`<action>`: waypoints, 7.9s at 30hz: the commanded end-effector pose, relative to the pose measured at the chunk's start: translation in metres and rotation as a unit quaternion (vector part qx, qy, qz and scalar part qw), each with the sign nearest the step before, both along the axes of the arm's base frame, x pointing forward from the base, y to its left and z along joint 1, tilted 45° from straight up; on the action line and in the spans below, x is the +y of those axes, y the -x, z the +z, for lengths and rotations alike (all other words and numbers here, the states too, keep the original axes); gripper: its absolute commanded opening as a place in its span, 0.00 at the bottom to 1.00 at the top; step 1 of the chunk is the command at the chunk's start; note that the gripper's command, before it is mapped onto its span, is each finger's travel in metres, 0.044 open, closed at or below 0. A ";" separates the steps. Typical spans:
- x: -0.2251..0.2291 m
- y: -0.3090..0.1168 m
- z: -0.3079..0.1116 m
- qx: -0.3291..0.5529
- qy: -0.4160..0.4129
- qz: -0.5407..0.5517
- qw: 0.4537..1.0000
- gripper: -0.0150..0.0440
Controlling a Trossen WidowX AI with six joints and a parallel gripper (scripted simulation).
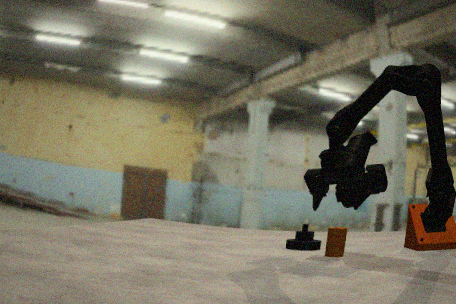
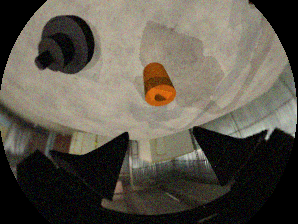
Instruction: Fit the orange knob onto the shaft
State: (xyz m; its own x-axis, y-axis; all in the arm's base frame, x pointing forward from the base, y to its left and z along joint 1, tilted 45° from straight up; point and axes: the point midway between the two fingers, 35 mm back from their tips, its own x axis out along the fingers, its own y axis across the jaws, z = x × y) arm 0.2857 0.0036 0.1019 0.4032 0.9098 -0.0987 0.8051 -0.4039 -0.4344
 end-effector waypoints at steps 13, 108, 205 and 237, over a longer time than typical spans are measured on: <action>-0.023 0.005 0.027 0.075 0.326 0.173 0.926 1.00; 0.028 0.000 -0.025 -0.720 0.345 0.450 0.399 1.00; -0.053 -0.027 0.016 -0.720 0.346 0.449 0.400 0.25; -0.095 -0.044 -0.077 -0.720 0.347 0.450 0.399 0.25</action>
State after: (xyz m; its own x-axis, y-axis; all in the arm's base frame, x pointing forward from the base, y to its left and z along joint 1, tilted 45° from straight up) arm 0.3296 -0.0836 0.0363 0.0317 0.7087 -0.7048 -0.0276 0.7055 0.7081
